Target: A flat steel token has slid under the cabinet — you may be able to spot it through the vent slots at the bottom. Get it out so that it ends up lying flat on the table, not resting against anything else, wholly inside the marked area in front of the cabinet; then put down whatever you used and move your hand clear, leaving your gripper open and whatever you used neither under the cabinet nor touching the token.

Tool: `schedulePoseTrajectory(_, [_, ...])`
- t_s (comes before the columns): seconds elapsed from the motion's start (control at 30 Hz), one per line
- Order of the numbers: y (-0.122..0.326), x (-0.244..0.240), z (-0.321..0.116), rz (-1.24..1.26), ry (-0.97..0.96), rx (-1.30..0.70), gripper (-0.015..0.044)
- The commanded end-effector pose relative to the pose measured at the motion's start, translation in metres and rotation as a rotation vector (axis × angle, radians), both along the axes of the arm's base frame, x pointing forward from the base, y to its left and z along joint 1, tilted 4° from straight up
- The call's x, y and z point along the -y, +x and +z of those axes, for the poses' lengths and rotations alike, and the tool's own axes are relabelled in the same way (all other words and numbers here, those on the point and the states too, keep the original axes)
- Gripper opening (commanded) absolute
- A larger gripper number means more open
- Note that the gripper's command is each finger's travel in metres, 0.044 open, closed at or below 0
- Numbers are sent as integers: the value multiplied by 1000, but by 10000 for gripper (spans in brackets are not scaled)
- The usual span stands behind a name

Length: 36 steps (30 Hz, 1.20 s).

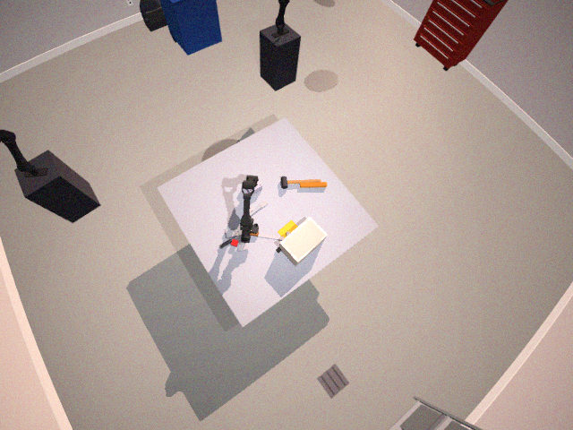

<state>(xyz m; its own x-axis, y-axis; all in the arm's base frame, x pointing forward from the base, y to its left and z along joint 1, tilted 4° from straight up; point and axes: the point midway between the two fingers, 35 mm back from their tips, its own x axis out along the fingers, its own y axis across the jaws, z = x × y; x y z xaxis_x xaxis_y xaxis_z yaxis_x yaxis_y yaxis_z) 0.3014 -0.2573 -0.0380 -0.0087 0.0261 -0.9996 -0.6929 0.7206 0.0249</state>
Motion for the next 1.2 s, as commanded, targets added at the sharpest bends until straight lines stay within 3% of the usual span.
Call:
schedulePoseTrajectory(0.0, [-2, -2, -4, 4, 6, -2, 270])
schedulePoseTrajectory(0.13, [-4, -3, -6, 7, 6, -2, 270])
schedulePoseTrajectory(0.27, [-2, -1, -3, 1, 1, -1, 165])
schedulePoseTrajectory(0.57, [-2, -1, -3, 1, 1, -1, 105])
schedulePoseTrajectory(0.7, [-2, -1, -3, 1, 1, -1, 0])
schedulePoseTrajectory(1.17, [-6, 2, -3, -5, 4, -4, 0])
